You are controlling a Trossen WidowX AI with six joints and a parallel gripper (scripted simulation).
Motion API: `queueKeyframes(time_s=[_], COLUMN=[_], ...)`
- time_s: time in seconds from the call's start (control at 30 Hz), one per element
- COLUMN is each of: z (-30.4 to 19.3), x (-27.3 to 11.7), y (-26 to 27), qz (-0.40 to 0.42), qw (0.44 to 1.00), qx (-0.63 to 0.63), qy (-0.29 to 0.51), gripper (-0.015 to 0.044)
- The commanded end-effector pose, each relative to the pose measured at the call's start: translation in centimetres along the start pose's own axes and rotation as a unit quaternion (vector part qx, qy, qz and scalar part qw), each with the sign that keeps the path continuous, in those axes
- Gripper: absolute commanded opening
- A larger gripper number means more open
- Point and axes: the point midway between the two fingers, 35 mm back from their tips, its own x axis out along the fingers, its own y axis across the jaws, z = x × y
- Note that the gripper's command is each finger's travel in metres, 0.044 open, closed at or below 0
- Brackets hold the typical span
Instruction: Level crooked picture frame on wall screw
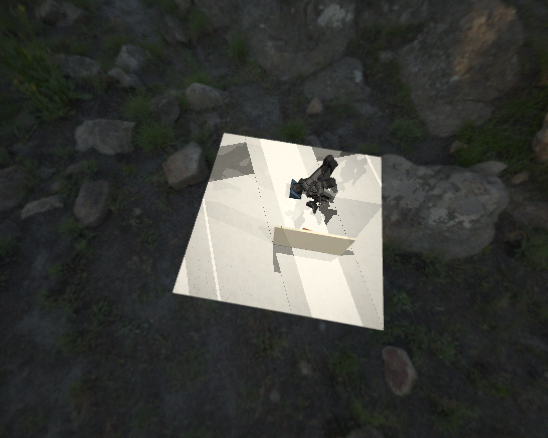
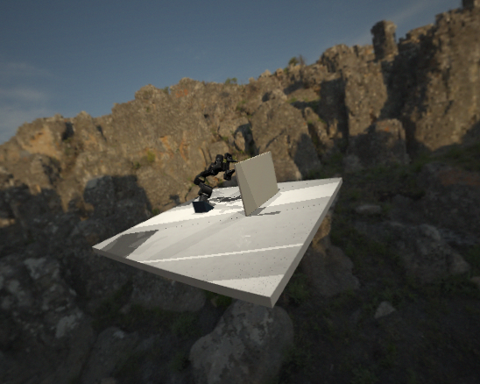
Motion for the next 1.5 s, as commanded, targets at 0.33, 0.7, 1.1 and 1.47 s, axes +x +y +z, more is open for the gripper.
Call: queueKeyframes(time_s=[0.33,0.7,1.1,1.47], z=[-0.1,-2.9,-3.2,-3.3], x=[0.0,-0.1,-0.2,1.1], y=[-0.1,-5.2,-5.1,-4.7], qz=[0.000,0.003,0.003,0.003], qw=[1.000,1.000,1.000,1.000], qx=[0.000,0.002,0.002,0.002], qy=[0.000,0.002,0.002,0.002], gripper=[0.0260,0.0260,0.0260,0.0260])
